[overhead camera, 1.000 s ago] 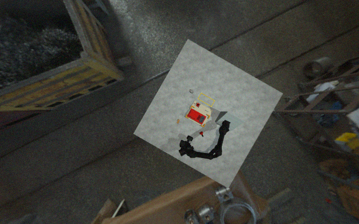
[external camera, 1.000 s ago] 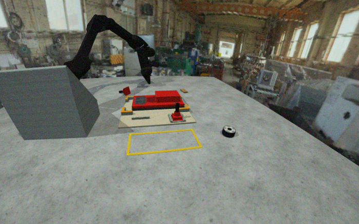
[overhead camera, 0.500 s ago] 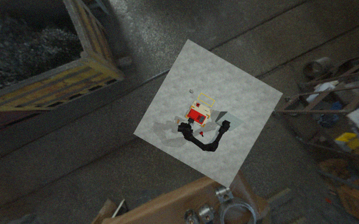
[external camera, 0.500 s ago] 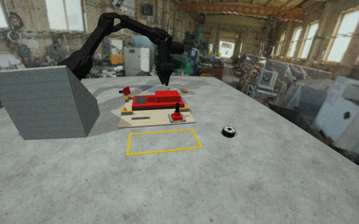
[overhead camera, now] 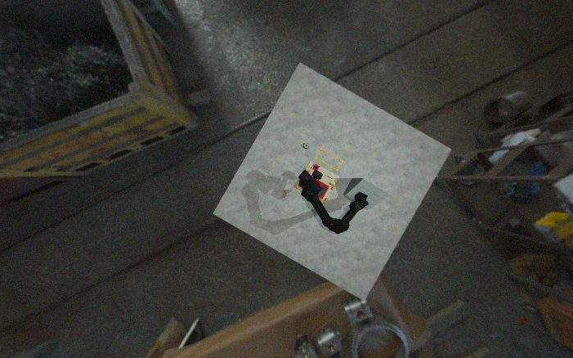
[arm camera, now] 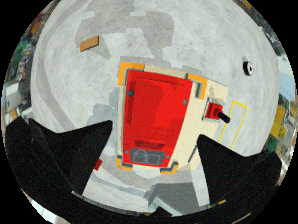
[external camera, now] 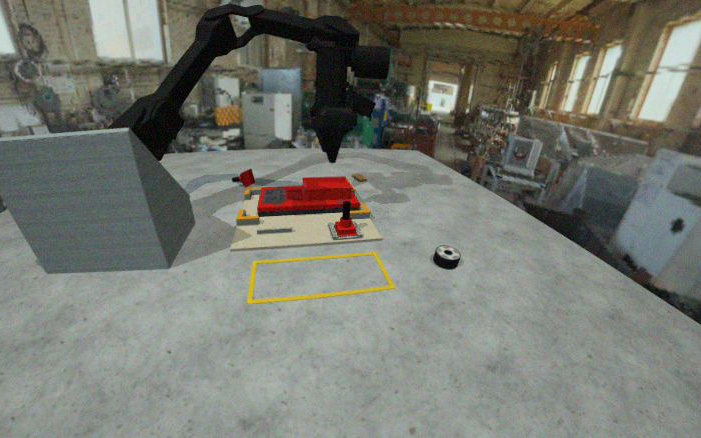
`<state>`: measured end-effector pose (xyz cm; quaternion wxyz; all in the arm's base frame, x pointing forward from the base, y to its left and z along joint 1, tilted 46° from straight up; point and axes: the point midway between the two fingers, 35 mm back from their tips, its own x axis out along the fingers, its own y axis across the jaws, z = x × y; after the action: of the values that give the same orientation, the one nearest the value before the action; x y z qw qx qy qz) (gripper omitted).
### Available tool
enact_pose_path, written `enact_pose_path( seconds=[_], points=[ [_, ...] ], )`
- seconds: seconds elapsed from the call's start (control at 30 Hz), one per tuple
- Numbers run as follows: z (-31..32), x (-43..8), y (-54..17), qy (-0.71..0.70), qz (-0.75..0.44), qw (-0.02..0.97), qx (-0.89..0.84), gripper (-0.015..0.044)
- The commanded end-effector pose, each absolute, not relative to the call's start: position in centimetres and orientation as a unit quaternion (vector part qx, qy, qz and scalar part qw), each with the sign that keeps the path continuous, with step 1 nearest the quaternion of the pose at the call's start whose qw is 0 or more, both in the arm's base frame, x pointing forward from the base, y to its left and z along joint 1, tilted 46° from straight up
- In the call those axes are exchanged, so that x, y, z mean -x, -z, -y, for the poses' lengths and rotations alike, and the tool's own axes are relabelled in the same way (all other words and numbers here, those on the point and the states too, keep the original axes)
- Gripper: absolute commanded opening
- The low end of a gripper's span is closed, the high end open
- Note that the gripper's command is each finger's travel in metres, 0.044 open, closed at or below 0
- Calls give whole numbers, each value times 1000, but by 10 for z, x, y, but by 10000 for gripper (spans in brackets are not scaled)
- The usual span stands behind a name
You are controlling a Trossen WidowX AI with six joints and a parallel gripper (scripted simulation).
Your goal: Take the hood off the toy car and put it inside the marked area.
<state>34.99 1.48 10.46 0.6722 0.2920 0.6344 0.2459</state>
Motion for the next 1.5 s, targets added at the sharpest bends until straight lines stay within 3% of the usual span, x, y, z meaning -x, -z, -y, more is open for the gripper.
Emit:
enact_pose_path(
  seconds=[0.0,1.47],
  points=[
    [-12,-347,-103,-254,-632,670,-297,440],
    [-41,-351,-75,-254,-631,670,-297,440]
  ],
)
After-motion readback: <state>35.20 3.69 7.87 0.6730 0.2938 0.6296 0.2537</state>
